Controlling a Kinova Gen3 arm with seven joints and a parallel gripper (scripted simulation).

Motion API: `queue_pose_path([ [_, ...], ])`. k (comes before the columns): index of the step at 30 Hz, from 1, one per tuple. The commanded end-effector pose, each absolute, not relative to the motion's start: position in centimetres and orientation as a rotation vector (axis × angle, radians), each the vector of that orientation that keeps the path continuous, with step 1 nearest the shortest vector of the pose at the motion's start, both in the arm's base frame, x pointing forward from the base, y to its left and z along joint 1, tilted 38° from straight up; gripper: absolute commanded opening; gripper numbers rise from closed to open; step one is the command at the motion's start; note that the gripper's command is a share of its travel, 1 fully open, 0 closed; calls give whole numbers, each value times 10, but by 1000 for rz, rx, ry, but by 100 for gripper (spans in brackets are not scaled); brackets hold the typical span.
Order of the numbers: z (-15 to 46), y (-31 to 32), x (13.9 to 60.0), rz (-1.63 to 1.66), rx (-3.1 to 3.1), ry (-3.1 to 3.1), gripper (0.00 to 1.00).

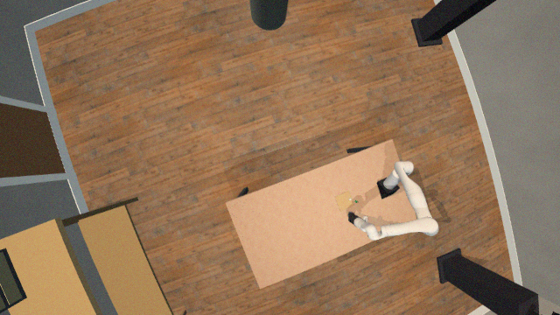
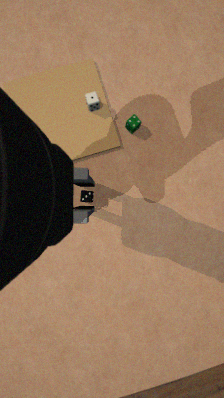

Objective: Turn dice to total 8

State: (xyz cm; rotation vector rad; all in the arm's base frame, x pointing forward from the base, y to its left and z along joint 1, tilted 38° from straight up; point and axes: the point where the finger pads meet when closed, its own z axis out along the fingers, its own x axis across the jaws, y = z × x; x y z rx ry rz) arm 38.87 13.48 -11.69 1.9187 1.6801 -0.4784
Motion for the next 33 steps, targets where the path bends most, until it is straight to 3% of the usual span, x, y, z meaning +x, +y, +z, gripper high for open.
queue_pose_path([
  [1,-117,133,390,-478,1915,1684,64],
  [12,-117,133,390,-478,1915,1684,64],
  [13,-117,133,390,-478,1915,1684,34],
  [33,-117,133,390,-478,1915,1684,34],
])
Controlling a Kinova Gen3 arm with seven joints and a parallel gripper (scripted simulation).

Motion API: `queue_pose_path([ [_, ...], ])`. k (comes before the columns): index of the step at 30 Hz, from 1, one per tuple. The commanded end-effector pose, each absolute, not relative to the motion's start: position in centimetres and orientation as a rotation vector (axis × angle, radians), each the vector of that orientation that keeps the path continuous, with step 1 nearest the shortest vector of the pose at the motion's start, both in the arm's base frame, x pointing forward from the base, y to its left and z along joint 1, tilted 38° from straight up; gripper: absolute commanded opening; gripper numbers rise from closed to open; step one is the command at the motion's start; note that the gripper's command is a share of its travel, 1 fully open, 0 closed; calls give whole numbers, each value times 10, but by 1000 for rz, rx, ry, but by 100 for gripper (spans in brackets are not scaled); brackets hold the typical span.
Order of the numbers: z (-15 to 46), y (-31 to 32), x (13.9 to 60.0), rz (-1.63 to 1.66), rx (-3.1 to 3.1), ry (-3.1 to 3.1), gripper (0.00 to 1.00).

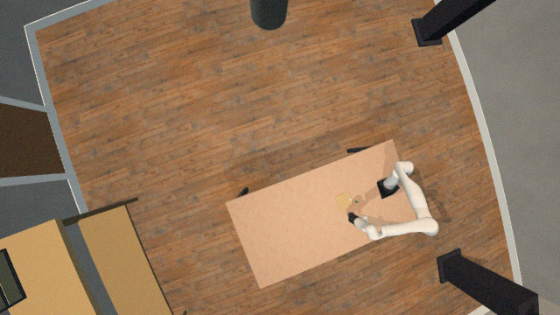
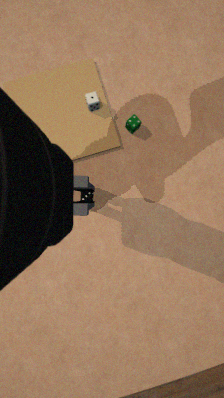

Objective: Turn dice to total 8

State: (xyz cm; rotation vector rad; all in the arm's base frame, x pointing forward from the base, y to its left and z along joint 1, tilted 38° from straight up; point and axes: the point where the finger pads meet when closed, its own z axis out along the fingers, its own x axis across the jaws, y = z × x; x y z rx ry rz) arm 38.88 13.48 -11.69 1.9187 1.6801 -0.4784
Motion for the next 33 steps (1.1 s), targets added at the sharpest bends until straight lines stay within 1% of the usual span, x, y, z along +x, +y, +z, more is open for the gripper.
queue_pose_path([
  [1,-117,133,390,-478,1915,1684,34],
  [21,-109,139,389,-478,1915,1684,34],
  [33,-46,187,382,-478,1915,1684,34],
])
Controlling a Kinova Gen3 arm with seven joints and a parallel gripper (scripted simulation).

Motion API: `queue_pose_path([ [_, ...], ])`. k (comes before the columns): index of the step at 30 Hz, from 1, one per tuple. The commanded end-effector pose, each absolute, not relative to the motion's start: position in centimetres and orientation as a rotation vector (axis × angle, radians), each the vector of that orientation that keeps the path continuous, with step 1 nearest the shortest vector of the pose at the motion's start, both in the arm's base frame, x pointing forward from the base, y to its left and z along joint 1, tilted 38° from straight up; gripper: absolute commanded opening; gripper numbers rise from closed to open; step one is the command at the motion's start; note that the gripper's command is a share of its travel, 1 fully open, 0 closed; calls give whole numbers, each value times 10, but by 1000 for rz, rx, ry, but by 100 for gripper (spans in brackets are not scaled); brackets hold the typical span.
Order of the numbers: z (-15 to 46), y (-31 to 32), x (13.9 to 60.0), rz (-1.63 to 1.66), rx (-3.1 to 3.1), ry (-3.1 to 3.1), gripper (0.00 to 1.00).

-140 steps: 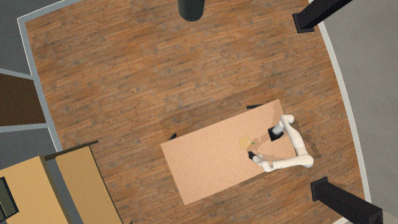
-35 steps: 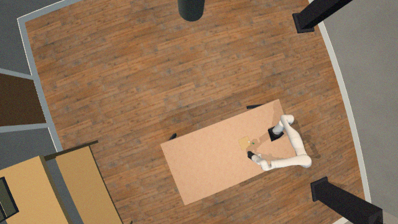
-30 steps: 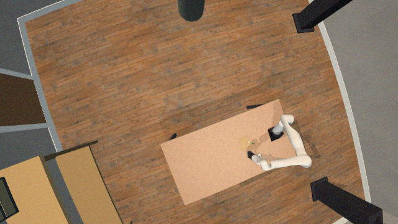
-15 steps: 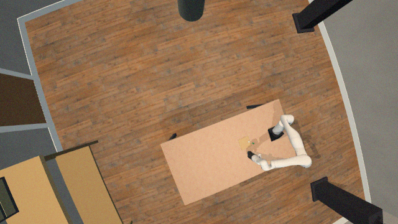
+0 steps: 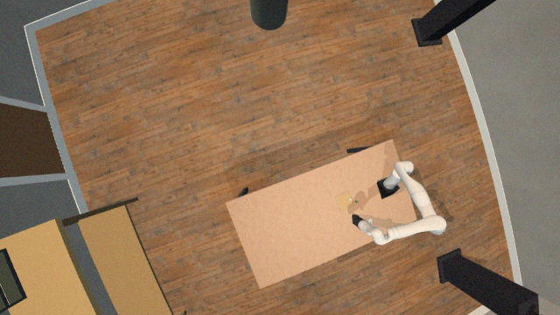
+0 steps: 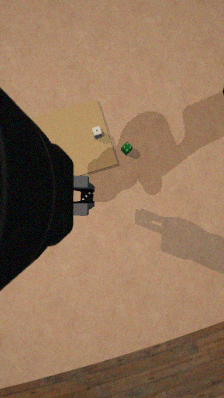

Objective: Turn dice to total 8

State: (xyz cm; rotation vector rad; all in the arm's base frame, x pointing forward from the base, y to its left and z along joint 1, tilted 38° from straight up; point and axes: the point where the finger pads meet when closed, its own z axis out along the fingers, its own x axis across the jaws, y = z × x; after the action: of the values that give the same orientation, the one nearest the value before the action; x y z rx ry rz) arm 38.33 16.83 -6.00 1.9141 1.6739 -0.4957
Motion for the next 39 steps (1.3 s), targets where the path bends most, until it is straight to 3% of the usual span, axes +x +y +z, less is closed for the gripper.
queue_pose_path([
  [1,-43,190,382,-478,1915,1684,34],
  [22,-28,183,385,-488,1890,1717,34],
  [33,34,110,401,-571,1708,1935,34],
  [39,42,99,401,-585,1680,1967,34],
])
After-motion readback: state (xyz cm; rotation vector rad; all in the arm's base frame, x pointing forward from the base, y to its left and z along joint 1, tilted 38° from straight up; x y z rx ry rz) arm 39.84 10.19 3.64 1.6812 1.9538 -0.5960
